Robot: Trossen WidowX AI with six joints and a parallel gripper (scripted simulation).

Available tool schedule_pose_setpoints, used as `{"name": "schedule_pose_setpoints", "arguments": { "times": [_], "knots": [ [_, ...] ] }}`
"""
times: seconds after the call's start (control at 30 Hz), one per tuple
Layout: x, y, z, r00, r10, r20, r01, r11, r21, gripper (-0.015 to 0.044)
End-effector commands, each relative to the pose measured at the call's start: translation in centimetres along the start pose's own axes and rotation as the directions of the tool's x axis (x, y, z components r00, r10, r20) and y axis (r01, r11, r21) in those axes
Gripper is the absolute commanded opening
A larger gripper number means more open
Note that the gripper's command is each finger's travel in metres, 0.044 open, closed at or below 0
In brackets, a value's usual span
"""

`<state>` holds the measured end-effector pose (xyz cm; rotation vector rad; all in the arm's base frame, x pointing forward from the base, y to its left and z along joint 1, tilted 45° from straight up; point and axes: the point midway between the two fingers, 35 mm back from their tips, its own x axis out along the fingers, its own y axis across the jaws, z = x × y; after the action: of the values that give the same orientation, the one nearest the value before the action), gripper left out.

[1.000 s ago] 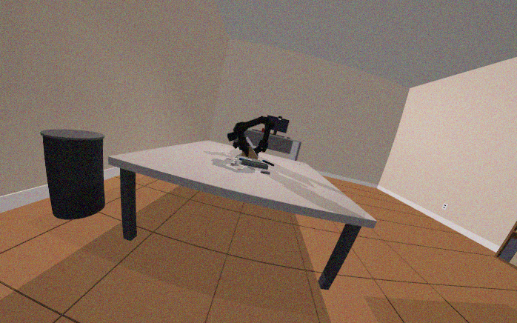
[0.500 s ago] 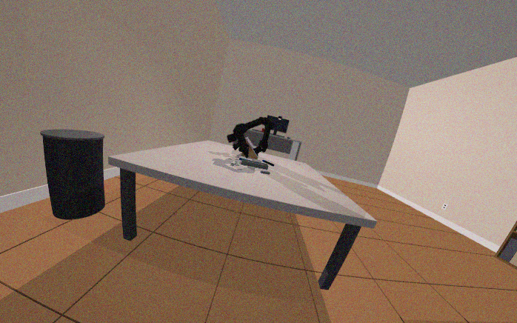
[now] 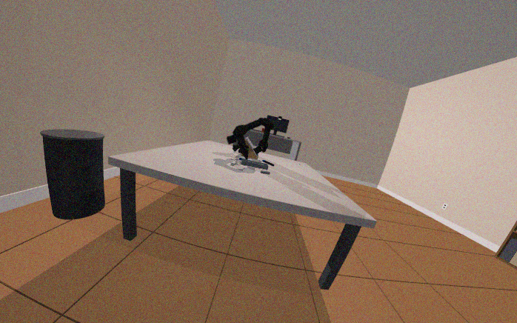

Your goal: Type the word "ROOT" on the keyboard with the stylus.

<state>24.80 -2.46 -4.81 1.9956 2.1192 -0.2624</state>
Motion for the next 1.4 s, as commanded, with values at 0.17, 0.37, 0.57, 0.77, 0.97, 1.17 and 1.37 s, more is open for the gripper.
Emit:
{"name": "schedule_pose_setpoints", "arguments": {
  "times": [0.17,0.37,0.57,0.77,0.97,1.17,1.37],
  "knots": [
    [0.7,0.0,0.3,1.0,0.005,-0.004,-0.005,1.0,0.008,0.015],
    [1.1,0.0,0.6,1.0,0.005,-0.005,-0.005,1.0,0.008,0.015],
    [1.0,0.0,0.5,1.0,-0.001,-0.001,0.001,1.0,0.0,0.0071],
    [1.0,0.0,0.5,1.0,-0.001,-0.001,0.001,1.0,0.0,0.0],
    [0.9,0.0,0.5,1.0,-0.001,-0.001,0.001,1.0,0.0,0.0],
    [-1.9,0.1,-1.1,1.0,0.0,0.001,0.0,1.0,0.001,0.0],
    [-3.3,0.0,-1.9,1.0,0.0,0.0,0.0,1.0,0.002,0.0]
  ]
}}
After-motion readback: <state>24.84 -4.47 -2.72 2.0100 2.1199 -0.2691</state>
